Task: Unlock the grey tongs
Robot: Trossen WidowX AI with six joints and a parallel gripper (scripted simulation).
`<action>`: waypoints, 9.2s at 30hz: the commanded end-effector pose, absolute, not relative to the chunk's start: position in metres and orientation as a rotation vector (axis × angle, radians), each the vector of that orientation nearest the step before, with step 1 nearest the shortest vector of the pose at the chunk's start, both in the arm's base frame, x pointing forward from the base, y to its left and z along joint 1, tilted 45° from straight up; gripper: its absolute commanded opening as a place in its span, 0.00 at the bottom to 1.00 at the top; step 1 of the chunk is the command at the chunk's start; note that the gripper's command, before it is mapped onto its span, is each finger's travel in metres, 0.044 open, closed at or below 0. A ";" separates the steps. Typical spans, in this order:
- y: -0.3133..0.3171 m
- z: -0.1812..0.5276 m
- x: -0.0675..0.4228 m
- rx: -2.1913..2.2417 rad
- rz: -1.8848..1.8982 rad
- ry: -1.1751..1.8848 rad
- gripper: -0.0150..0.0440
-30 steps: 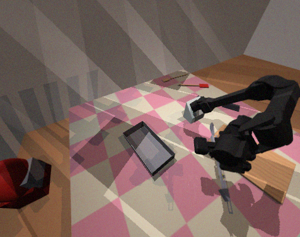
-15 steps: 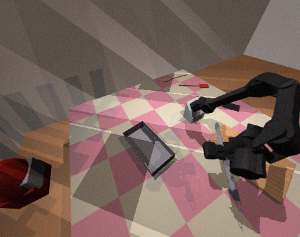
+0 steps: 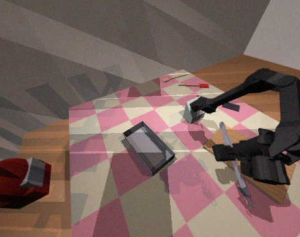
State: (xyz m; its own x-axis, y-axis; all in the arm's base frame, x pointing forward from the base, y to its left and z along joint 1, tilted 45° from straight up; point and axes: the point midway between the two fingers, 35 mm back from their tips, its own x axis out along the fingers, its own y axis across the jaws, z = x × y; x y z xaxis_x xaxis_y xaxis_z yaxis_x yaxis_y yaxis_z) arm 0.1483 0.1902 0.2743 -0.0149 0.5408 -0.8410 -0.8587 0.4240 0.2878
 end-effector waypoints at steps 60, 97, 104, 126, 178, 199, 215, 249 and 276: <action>0.210 0.287 0.001 -0.783 1.286 0.759 0.00; 0.190 0.311 -0.059 -0.714 1.461 0.497 0.00; 0.192 0.311 -0.062 -0.689 1.495 0.446 0.00; 0.195 0.319 -0.076 -0.421 1.669 0.039 0.00; 0.168 0.292 -0.057 0.021 1.613 -0.247 0.00; 0.168 0.292 -0.057 0.021 1.613 -0.247 0.00; 0.180 0.312 -0.072 -0.121 1.672 -0.221 0.00; 0.197 0.315 -0.073 -0.564 1.615 0.228 0.00; 0.194 0.307 -0.060 -0.715 1.461 0.498 0.00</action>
